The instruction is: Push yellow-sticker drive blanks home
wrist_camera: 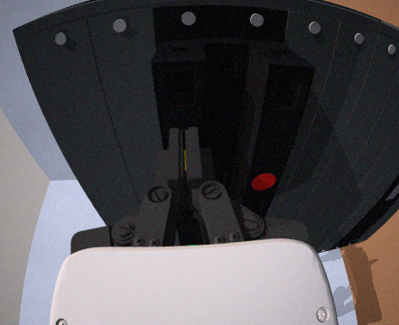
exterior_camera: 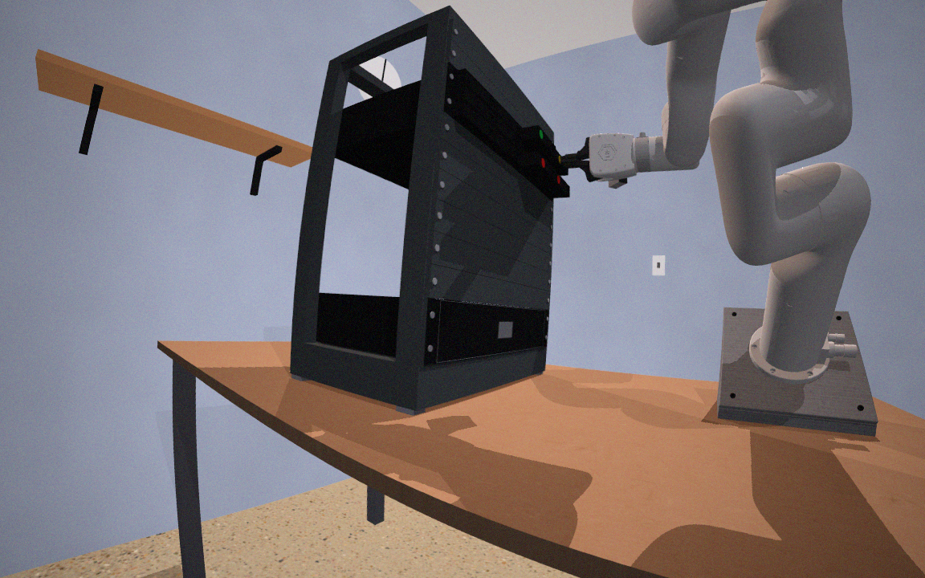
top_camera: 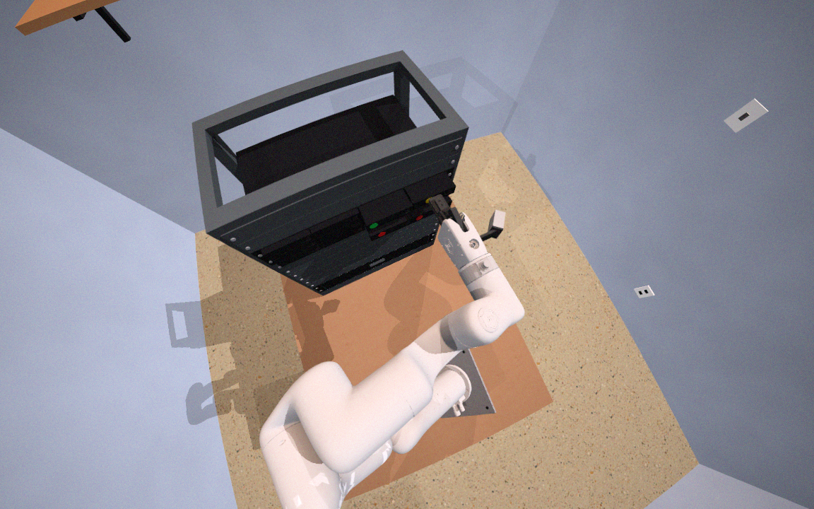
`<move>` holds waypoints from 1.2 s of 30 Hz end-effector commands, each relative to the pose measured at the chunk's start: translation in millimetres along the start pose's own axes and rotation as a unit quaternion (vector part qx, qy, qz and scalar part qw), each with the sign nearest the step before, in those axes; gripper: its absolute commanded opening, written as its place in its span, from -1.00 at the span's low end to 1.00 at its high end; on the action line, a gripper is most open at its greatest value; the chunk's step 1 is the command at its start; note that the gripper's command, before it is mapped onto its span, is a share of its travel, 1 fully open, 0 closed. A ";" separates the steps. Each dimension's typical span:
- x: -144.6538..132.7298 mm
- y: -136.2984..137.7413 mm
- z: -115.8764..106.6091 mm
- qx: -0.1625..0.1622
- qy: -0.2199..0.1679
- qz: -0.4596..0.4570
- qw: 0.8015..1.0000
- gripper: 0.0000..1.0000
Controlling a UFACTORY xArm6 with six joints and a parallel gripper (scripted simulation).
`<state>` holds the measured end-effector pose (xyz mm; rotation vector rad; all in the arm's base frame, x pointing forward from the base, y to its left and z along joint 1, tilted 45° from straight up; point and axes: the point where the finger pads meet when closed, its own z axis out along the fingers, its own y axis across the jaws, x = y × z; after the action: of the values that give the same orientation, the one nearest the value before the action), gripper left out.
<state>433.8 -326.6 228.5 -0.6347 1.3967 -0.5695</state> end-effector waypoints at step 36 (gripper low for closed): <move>-0.1 -2.0 20.4 0.001 0.000 -0.002 1.000 -1.00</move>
<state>453.2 -325.3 229.8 -0.6352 1.3965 -0.5693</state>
